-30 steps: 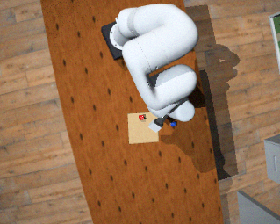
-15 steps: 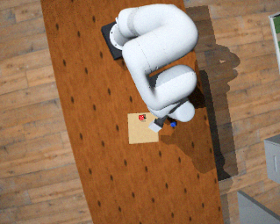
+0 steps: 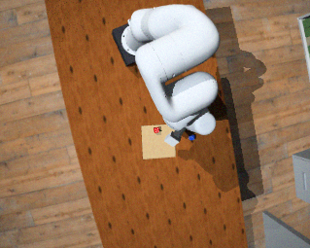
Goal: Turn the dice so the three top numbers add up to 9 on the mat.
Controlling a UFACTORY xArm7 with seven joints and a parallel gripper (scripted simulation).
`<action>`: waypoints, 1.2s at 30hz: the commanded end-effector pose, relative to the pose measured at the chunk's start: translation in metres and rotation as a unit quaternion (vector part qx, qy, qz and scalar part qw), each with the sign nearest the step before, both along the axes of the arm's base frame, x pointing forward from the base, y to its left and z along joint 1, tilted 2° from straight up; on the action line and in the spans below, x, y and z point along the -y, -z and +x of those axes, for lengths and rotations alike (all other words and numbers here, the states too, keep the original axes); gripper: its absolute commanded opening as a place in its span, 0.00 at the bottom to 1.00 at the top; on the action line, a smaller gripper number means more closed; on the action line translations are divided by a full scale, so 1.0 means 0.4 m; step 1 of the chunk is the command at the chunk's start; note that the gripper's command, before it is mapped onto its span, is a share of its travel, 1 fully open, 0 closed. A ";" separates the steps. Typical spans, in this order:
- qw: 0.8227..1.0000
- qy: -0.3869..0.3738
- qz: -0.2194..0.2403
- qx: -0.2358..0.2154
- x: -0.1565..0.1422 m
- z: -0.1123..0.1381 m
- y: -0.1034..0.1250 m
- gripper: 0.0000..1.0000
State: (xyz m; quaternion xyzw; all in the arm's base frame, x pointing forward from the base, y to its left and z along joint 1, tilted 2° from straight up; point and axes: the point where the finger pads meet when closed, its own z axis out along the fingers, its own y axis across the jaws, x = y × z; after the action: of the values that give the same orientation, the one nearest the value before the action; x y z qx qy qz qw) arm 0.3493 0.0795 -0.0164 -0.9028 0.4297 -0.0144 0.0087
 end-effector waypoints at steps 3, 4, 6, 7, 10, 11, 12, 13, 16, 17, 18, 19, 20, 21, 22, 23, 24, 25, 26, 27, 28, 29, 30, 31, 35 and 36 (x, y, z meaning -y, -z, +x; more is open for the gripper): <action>1.000 0.000 0.000 0.002 0.000 0.003 -0.002 0.36; 1.000 0.000 0.000 0.002 0.000 0.003 -0.002 0.36; 1.000 0.000 0.000 0.002 0.000 0.003 -0.002 0.36; 1.000 0.000 0.000 0.002 0.000 0.003 -0.002 0.36; 1.000 0.000 0.000 0.002 0.000 0.003 -0.002 0.36; 1.000 0.000 0.000 0.002 0.000 0.003 -0.002 0.36; 1.000 0.000 0.000 0.002 0.000 0.003 -0.002 0.36; 1.000 0.000 0.000 0.002 0.000 0.003 -0.002 0.36; 1.000 0.000 0.000 0.002 -0.001 0.003 -0.001 0.36; 1.000 0.000 0.000 0.002 -0.001 0.003 0.000 0.36; 1.000 0.000 0.000 0.002 -0.001 0.003 0.001 0.36; 1.000 0.000 0.000 0.002 -0.001 0.004 0.002 0.36; 1.000 0.000 0.000 0.002 -0.001 0.004 0.004 0.36; 1.000 0.000 0.000 0.002 -0.001 0.004 0.007 0.36; 1.000 0.000 0.000 0.002 -0.001 0.004 0.009 0.36; 1.000 0.000 0.000 0.002 -0.001 0.004 0.012 0.36; 1.000 0.000 0.000 0.002 -0.001 0.004 0.015 0.36; 1.000 0.000 0.000 0.002 -0.001 0.004 0.019 0.36; 1.000 0.000 0.000 0.002 -0.001 0.004 0.022 0.36; 1.000 0.000 0.000 0.002 -0.001 0.004 0.026 0.36; 1.000 0.000 0.000 0.002 -0.001 0.004 0.026 0.36; 1.000 0.000 0.000 0.002 -0.001 0.004 0.026 0.36; 1.000 0.000 0.000 0.002 -0.001 0.005 0.030 0.36; 1.000 0.000 0.000 0.002 -0.001 0.005 0.034 0.36; 1.000 0.000 0.000 0.002 -0.001 0.005 0.047 0.36; 1.000 0.000 0.000 0.002 -0.001 0.005 0.050 0.36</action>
State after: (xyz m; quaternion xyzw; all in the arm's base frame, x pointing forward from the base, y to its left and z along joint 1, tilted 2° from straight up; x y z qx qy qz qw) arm 0.3497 0.0795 -0.0325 -0.9029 0.4296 -0.0135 0.0091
